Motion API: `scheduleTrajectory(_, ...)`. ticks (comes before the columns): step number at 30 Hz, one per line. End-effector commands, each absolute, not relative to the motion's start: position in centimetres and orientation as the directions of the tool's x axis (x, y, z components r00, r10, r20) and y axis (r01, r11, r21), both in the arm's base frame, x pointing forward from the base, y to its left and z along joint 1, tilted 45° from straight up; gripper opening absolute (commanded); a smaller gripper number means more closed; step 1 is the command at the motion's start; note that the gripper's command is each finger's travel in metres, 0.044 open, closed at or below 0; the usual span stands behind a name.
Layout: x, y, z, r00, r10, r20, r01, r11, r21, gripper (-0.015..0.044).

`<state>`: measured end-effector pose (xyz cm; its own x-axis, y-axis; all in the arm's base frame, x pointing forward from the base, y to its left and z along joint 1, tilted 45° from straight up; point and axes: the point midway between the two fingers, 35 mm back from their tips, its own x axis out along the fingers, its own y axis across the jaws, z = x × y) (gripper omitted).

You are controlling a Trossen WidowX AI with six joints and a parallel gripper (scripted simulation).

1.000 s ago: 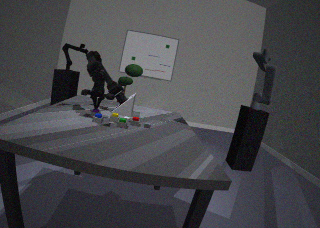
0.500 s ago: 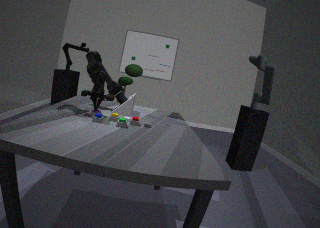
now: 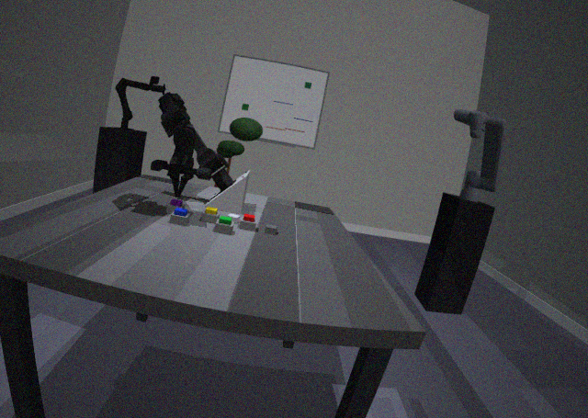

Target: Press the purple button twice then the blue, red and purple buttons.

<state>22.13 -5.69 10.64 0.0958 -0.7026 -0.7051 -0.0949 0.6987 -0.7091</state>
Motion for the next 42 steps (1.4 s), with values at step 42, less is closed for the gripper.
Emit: scheduleTrajectory(42, 31.2, -1.0, 8.9, 0.104, -0.698, -0.708, -0.085, 0.703, -0.706, 0.002)
